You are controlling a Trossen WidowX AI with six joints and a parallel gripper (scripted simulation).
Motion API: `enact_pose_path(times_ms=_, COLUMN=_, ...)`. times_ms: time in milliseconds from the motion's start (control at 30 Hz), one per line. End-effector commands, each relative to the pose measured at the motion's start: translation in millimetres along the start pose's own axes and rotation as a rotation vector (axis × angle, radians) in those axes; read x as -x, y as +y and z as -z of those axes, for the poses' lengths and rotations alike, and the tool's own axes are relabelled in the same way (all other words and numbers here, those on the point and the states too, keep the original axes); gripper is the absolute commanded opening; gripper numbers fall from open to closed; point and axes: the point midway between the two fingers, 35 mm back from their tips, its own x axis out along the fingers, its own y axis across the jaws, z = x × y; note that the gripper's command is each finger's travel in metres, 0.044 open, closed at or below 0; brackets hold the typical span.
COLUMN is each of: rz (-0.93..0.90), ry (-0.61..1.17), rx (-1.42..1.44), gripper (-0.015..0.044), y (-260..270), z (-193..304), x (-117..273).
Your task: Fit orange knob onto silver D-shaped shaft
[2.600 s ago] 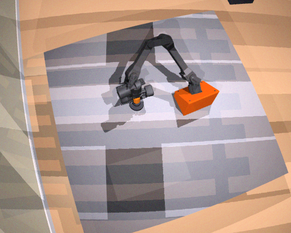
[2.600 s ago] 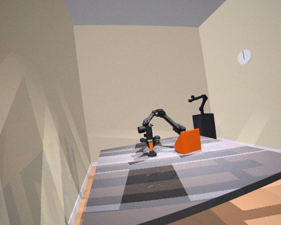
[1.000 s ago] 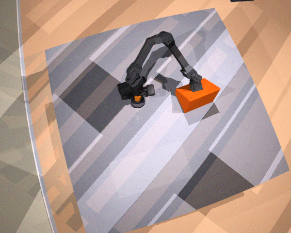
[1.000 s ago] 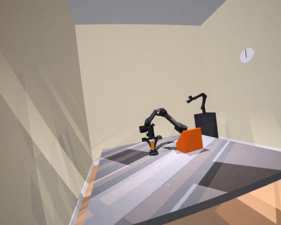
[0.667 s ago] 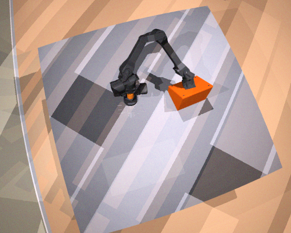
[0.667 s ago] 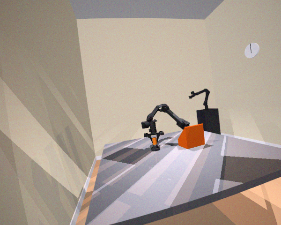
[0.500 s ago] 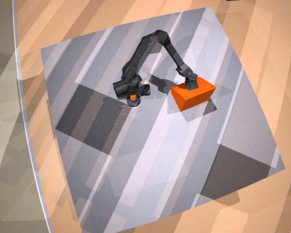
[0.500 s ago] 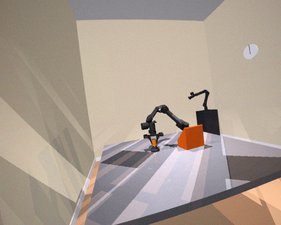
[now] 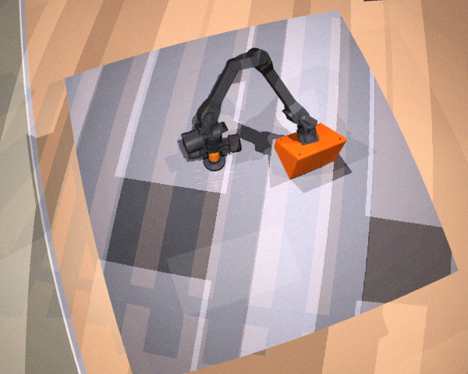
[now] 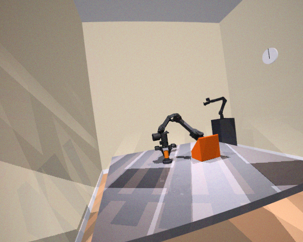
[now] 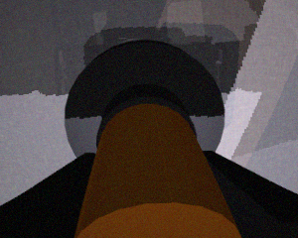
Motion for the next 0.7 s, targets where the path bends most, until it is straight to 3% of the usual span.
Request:
enact_pose_path(times_ms=0, rz=0.001, ry=-0.004, rx=0.008, gripper=0.0, y=-0.5, z=-0.3, x=-3.5)
enact_pose_path(times_ms=300, rz=0.0, ry=-0.001, rx=0.0, gripper=0.0, y=-0.1, z=0.0, x=-1.9)
enact_pose_path(times_ms=667, rz=0.0, ry=-0.001, rx=0.0, gripper=0.0289, y=-0.1, z=0.0, x=-1.9)
